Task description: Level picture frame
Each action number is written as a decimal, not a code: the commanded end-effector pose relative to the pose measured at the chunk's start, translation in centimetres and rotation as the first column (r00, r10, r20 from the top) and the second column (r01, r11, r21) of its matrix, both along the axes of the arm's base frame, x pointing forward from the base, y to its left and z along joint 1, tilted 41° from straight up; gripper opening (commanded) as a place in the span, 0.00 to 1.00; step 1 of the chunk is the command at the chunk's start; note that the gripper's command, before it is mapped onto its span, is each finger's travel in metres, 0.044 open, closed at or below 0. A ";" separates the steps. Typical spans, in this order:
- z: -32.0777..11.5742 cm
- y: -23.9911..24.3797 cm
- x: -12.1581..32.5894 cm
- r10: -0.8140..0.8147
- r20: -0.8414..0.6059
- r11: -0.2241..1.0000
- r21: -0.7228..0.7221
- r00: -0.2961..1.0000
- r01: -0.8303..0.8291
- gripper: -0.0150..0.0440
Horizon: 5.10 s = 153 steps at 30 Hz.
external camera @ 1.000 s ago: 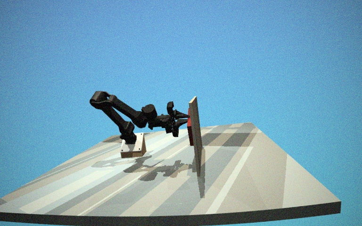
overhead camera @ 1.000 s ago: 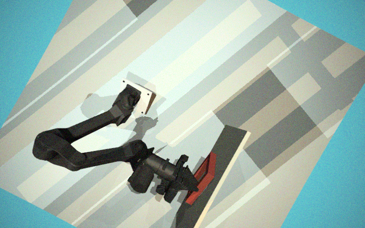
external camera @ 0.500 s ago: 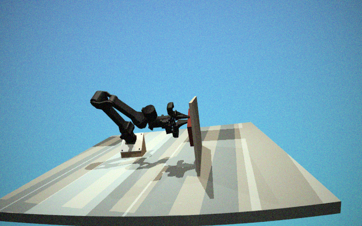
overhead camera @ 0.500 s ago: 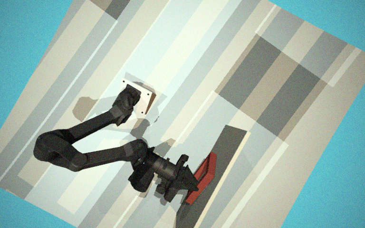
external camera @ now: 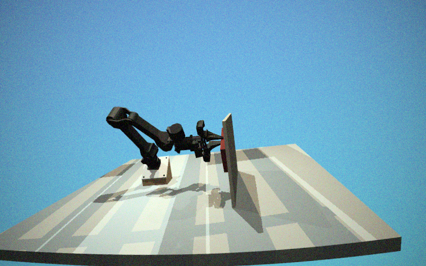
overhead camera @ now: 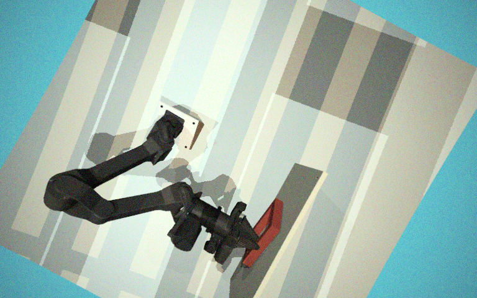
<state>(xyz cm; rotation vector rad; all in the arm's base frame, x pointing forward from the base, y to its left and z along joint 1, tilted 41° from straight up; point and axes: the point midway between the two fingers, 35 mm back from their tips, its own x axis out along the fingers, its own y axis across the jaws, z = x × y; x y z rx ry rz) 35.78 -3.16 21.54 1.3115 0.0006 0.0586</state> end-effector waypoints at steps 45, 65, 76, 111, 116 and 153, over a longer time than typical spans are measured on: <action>0.2 0.3 0.0 -0.008 0.016 0.963 -0.268 1.000 0.012 0.25; 0.3 0.4 -0.1 -0.009 0.022 0.932 -0.362 1.000 0.017 0.25; 0.3 0.5 -0.1 -0.010 0.025 0.907 -0.420 1.000 0.020 0.25; -0.2 -0.6 -9.0 0.005 0.001 0.998 -0.059 1.000 -0.005 0.69; -0.7 -0.5 -10.0 0.007 -0.002 1.000 -0.008 1.000 -0.007 0.69; 2.4 1.3 -19.0 0.017 -0.055 0.999 0.049 0.998 -0.014 0.69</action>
